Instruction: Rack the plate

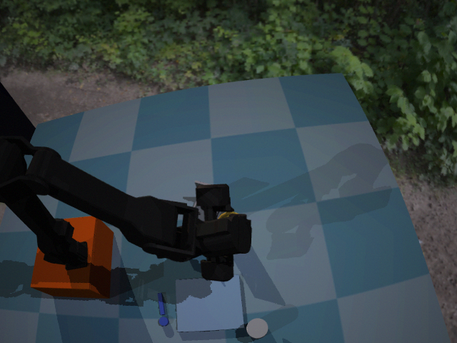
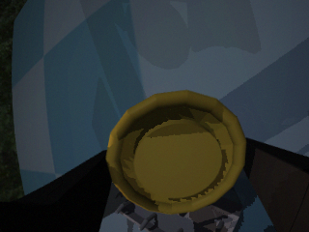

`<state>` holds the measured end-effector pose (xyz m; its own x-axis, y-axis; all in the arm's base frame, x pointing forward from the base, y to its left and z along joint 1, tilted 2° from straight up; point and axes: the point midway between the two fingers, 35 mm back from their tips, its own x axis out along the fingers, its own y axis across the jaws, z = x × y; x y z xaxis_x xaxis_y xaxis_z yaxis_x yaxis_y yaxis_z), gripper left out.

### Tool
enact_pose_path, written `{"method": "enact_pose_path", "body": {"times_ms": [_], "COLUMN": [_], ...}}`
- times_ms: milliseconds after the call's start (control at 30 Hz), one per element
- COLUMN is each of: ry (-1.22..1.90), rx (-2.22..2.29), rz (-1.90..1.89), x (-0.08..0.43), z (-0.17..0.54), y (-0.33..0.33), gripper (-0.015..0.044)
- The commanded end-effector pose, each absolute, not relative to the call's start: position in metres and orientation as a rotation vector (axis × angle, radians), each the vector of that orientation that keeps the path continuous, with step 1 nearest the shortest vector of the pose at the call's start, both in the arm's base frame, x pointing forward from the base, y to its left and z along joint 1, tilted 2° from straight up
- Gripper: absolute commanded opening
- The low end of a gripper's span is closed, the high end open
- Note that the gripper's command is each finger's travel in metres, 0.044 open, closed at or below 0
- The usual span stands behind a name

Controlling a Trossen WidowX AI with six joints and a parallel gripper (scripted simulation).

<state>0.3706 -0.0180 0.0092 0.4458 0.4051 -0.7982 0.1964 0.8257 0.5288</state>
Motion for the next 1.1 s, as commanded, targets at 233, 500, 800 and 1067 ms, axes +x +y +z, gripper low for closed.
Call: {"method": "enact_pose_path", "body": {"times_ms": [233, 500, 800, 1067], "ry": [0.944, 0.804, 0.64, 0.495], "rx": [0.592, 0.549, 0.478, 0.403], "rz": [0.323, 0.446, 0.582, 0.693], "x": [0.38, 0.38, 0.37, 0.355], "z": [-0.01, -0.018, -0.022, -0.022], "y": [-0.019, -0.02, -0.018, -0.014], "gripper": [0.0, 0.0, 0.0, 0.0]}}
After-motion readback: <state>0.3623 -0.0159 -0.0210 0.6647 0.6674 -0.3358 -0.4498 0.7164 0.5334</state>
